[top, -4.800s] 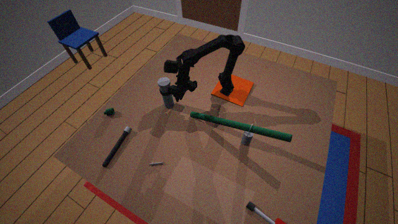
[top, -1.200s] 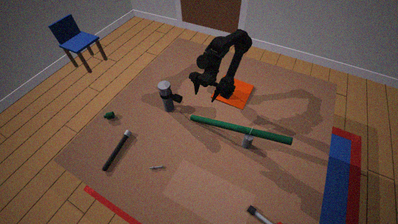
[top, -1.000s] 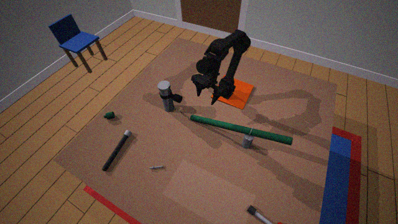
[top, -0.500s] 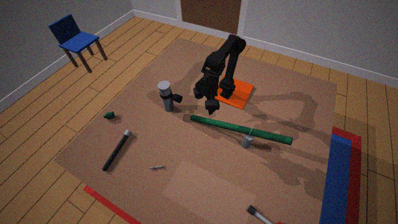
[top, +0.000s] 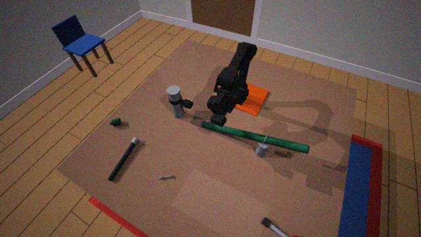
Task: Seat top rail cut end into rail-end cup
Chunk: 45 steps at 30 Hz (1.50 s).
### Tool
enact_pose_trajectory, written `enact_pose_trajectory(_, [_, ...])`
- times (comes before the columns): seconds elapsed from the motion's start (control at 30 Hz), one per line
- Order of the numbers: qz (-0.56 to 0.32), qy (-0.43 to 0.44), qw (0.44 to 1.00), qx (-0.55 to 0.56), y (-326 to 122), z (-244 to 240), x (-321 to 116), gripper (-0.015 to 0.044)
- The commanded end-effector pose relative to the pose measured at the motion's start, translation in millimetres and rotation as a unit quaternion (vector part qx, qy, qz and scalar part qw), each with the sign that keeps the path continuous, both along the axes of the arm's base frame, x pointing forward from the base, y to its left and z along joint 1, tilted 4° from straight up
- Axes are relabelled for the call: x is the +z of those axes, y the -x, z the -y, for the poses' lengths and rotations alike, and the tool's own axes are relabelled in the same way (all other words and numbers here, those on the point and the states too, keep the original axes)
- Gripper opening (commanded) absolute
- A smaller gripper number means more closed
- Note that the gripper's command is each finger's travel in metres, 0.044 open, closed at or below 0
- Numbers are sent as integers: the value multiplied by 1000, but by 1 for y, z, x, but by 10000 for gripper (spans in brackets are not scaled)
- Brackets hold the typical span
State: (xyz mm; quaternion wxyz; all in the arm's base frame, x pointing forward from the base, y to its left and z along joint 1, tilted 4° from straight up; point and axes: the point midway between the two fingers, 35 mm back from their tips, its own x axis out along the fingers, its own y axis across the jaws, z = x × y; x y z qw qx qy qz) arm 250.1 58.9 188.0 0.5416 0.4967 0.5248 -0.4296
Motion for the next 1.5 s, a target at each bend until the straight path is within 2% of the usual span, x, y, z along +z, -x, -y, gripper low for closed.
enact_pose_trajectory(0.0, [-2,2,1000,-13,-1,-1,1,440])
enact_pose_trajectory(0.23, [-2,2,1000,-13,-3,-2,-33,440])
enact_pose_trajectory(1.47, [-2,2,1000,-13,-9,-5,-87,440])
